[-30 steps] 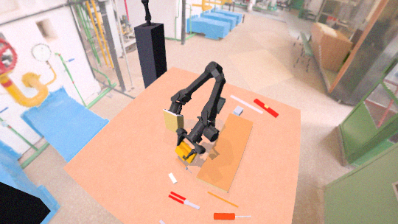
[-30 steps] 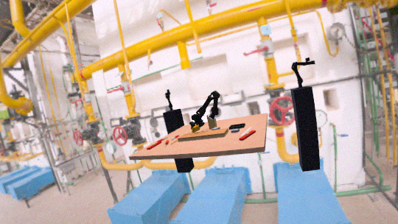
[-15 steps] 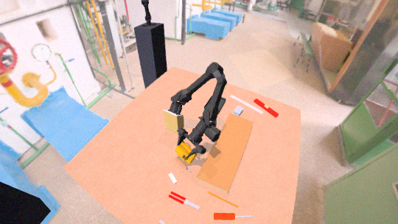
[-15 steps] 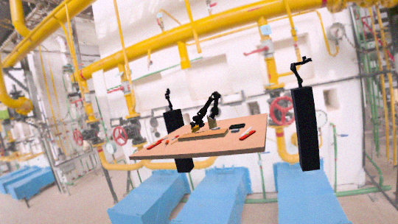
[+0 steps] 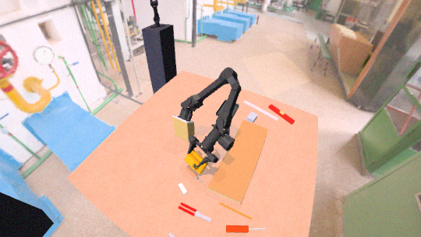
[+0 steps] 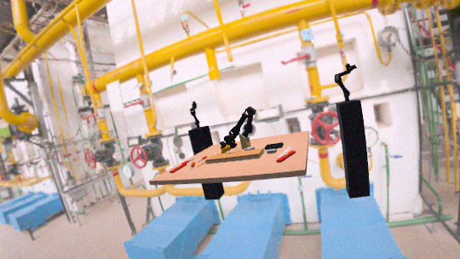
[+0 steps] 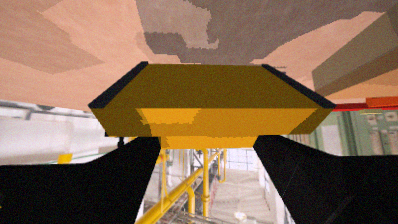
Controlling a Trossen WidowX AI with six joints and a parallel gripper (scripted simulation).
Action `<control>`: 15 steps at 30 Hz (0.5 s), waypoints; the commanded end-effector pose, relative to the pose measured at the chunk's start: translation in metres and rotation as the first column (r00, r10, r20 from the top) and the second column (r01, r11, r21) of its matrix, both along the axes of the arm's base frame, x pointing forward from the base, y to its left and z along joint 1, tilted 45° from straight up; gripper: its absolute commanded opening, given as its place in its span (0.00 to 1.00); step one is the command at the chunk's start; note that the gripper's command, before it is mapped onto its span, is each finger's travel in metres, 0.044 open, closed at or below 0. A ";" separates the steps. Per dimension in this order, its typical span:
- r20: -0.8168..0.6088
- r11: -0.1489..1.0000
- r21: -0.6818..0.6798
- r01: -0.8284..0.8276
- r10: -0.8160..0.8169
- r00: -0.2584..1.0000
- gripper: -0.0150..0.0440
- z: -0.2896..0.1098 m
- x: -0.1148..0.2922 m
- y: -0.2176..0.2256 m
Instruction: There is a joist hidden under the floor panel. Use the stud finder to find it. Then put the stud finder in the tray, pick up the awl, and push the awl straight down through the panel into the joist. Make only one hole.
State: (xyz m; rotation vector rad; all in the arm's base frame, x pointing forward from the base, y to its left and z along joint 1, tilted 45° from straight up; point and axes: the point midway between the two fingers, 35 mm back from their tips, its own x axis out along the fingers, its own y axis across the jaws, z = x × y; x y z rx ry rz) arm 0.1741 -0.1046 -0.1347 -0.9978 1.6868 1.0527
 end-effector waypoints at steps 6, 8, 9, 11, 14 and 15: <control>-0.018 0.998 -0.064 -0.006 0.005 1.000 0.25 0.000 0.000 -0.001; -0.021 0.997 -0.077 -0.010 0.008 1.000 0.25 0.000 0.000 0.000; -0.023 0.996 -0.084 -0.011 0.009 1.000 0.25 0.000 0.000 0.000; -0.025 0.996 -0.091 -0.013 0.011 1.000 0.25 0.000 0.000 0.000; -0.023 0.997 -0.075 -0.019 0.018 1.000 0.25 0.000 0.000 0.002; -0.022 0.997 -0.080 -0.021 0.019 1.000 0.25 0.002 0.001 0.002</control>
